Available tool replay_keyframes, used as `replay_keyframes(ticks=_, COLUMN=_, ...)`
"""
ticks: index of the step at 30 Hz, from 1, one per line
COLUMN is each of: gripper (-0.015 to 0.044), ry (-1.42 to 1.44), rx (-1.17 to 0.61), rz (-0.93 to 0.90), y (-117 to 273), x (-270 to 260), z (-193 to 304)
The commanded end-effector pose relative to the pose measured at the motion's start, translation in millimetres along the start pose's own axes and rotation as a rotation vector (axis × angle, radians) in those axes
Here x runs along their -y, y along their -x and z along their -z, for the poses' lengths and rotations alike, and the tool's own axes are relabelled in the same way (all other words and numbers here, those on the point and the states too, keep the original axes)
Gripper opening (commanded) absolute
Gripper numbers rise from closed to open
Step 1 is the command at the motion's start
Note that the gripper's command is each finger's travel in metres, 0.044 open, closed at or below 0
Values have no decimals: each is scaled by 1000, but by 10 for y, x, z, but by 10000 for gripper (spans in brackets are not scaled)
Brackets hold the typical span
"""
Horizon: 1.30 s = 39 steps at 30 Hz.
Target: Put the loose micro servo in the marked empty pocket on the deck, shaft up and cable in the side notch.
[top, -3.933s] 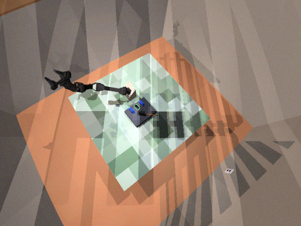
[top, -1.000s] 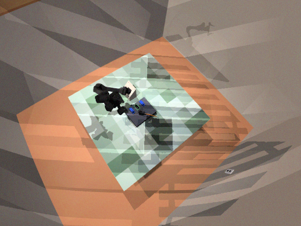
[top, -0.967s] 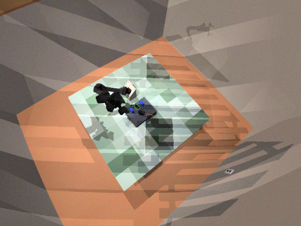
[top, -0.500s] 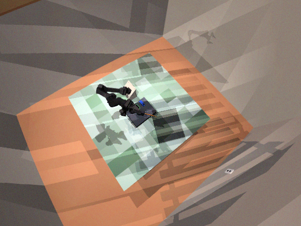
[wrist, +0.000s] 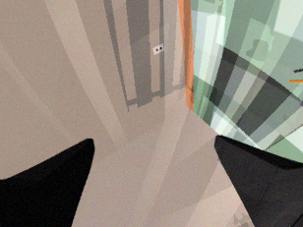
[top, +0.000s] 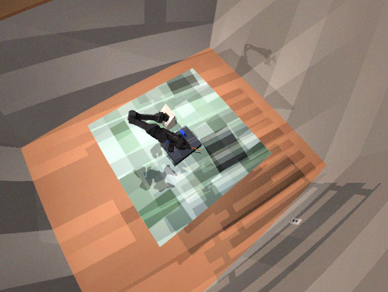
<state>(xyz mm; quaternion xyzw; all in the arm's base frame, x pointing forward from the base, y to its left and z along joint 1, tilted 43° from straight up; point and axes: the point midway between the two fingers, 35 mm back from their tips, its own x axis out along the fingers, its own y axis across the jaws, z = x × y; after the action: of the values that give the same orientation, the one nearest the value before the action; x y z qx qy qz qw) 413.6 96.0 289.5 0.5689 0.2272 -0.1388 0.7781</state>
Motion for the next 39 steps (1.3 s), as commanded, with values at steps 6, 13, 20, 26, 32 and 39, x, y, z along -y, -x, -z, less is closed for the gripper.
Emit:
replay_keyframes(ticks=6, gripper=440, ry=-210, rx=93, rz=236, y=-303, x=615, z=-23)
replay_keyframes(ticks=13, gripper=440, ry=-355, rx=200, rz=396, y=-435, x=1075, z=-55)
replay_keyframes(ticks=20, gripper=440, ry=-485, rx=342, rz=539, y=-494, x=1533, z=-102)
replay_keyframes(ticks=26, gripper=440, ry=-582, rx=492, rz=643, y=-487, x=1913, z=-154)
replay_keyframes(ticks=32, gripper=440, ry=-659, rx=660, rz=725, y=-431, x=2265, z=-215)
replay_keyframes(ticks=39, gripper=440, ry=-721, rx=882, rz=787, y=-322, x=2641, z=-285)
